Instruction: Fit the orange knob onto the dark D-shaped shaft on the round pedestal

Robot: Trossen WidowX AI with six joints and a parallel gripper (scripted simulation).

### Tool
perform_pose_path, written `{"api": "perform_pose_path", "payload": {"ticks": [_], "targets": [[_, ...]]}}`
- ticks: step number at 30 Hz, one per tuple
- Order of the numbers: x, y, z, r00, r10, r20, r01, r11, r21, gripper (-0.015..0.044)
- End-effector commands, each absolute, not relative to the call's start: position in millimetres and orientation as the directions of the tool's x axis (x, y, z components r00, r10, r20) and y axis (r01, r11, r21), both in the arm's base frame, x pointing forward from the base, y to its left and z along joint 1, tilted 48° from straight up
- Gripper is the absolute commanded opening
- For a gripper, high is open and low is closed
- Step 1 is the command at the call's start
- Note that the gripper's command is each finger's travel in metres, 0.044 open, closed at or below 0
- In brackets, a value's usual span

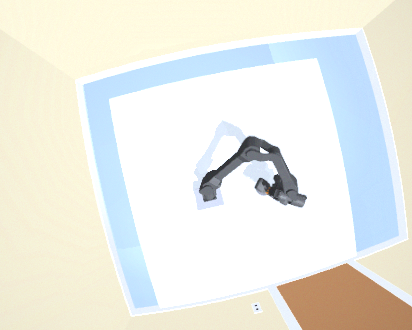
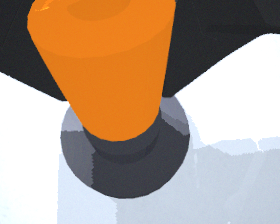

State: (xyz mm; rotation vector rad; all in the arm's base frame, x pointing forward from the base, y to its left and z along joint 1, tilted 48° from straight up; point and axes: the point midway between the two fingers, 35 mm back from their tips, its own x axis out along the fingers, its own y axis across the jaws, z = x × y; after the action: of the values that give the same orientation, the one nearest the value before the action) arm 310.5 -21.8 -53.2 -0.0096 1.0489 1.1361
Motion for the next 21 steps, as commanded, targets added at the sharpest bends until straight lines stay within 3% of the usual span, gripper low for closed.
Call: {"api": "perform_pose_path", "payload": {"ticks": [1, 21], "targets": [[311.5, -21.3, -52.6, 0.030, 0.733, -0.680, -0.735, 0.477, 0.482, 0.0000], [314.4, -25.5, -48.2, 0.030, 0.733, -0.680, -0.781, 0.442, 0.442, 0.0000]]}}
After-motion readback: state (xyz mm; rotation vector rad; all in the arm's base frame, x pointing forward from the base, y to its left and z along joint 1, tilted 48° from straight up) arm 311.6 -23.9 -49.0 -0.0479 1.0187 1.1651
